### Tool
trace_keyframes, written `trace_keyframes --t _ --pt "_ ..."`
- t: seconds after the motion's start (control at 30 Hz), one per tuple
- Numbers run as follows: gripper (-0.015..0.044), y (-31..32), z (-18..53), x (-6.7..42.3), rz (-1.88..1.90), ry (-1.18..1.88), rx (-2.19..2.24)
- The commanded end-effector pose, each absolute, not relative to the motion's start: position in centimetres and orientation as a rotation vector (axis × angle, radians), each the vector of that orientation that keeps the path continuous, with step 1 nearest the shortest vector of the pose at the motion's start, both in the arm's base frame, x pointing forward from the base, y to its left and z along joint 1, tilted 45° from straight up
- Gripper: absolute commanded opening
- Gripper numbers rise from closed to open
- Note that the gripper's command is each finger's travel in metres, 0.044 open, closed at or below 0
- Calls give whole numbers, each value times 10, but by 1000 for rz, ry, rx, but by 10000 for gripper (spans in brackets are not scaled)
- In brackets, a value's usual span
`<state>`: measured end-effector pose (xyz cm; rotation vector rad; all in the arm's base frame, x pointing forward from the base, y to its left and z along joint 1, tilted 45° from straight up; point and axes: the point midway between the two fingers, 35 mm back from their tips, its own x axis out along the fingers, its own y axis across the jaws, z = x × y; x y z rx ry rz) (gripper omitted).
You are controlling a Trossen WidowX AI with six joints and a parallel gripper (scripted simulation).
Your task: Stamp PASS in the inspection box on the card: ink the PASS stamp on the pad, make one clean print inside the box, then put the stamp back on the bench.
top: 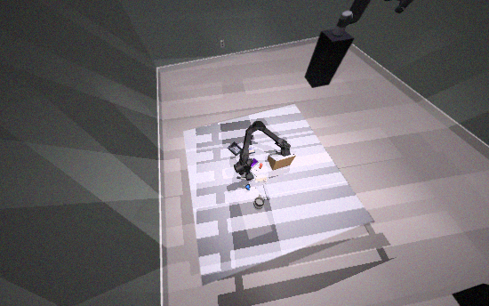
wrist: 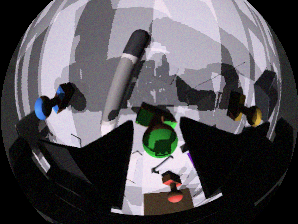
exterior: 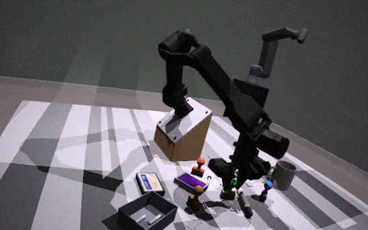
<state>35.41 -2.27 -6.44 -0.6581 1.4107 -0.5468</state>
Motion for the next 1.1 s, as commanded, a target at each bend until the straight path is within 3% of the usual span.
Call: trace_keyframes --t 0.0,0.27,0.97,1.07 --pt "216 -30 -71 351 -551 1423 -667" --pt "216 -30 -71 351 -551 1423 -667" --pt "76 -28 -70 352 -549 1418 -661" --pt "0 -28 -69 352 -549 1418 -661"
